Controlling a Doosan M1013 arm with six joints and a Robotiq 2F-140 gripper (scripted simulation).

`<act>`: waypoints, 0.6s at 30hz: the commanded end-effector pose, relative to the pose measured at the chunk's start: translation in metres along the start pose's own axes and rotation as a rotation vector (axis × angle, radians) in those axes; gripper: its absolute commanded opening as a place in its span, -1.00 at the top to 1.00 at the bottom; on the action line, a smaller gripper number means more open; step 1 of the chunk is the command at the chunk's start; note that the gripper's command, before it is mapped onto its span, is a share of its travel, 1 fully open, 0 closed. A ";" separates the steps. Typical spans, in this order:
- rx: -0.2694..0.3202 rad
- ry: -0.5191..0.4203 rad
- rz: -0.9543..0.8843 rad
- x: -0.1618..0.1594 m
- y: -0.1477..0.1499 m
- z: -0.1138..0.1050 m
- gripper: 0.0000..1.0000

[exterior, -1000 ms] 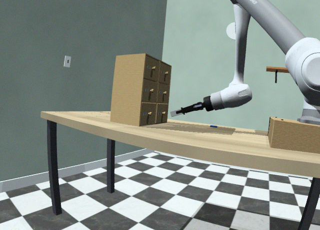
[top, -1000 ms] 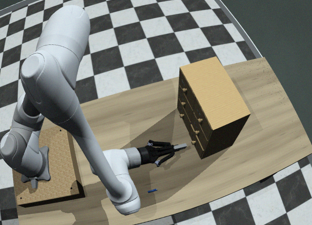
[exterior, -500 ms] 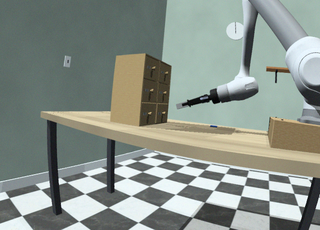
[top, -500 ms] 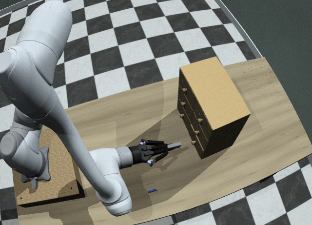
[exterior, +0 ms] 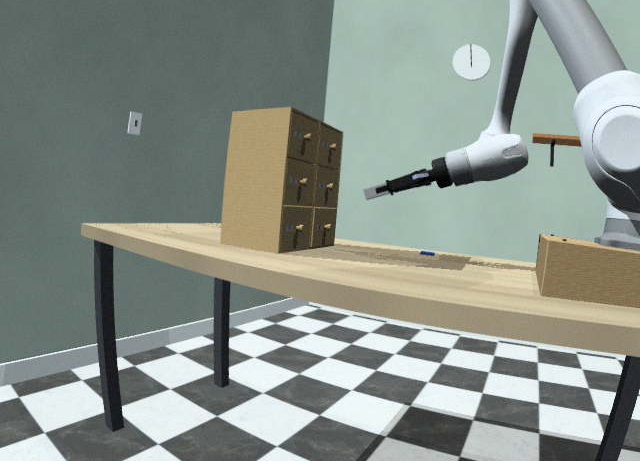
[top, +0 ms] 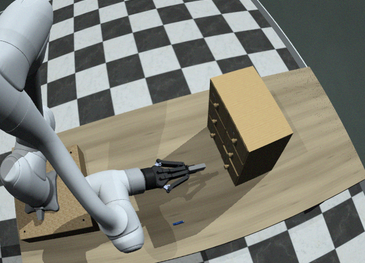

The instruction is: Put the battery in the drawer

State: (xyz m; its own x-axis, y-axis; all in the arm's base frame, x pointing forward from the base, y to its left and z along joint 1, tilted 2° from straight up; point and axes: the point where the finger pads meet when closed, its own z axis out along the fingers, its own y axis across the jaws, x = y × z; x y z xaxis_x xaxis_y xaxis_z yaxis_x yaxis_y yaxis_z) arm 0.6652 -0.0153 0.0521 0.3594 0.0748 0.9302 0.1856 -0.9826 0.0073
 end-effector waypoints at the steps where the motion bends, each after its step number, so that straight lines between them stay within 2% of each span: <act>1: -0.001 -0.021 0.006 -0.003 0.000 -0.006 1.00; 8: 0.000 -0.091 0.006 0.000 0.000 -0.014 1.00; 18: 0.001 -0.277 0.006 0.009 0.000 -0.033 1.00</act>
State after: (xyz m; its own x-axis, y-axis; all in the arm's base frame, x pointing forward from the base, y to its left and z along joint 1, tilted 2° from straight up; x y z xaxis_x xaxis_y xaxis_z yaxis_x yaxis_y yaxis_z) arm 0.6393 -0.0221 0.0636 0.5278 0.0985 0.8436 0.1703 -0.9854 0.0085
